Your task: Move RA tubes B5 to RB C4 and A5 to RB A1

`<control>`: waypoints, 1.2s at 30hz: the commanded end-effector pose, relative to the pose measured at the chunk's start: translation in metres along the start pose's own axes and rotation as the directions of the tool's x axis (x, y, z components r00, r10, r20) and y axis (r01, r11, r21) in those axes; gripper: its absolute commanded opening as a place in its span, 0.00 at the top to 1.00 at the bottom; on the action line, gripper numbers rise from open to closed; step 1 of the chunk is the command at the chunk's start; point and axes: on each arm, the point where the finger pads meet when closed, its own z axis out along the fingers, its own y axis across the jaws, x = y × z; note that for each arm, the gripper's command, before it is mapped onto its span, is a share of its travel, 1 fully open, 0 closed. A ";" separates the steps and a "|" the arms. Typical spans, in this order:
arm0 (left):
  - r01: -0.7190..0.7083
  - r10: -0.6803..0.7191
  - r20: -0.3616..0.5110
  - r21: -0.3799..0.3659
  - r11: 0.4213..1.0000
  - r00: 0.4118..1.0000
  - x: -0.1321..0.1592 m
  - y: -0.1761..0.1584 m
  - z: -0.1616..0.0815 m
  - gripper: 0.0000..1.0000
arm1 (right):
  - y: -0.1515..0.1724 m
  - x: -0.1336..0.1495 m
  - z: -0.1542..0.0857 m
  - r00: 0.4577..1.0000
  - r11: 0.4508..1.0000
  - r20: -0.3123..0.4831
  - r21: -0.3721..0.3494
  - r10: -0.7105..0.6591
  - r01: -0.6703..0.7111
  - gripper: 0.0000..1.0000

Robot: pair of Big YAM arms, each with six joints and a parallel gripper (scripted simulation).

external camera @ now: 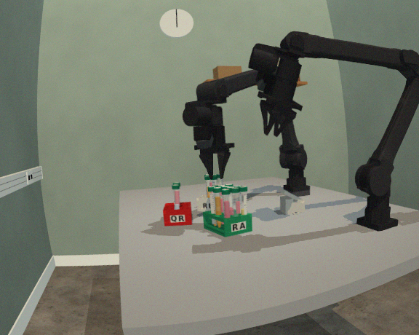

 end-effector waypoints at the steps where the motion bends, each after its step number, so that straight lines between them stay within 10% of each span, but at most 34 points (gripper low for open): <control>1: -0.012 0.012 0.014 -0.032 0.999 1.000 -0.009 0.009 -0.012 0.70 | -0.010 -0.001 0.017 1.000 1.000 -0.006 -0.003 0.004 -0.004 0.70; 36: -0.012 0.012 0.014 -0.032 0.999 1.000 -0.009 0.009 -0.012 0.70 | -0.011 -0.004 0.023 1.000 1.000 0.006 0.002 0.004 -0.004 0.70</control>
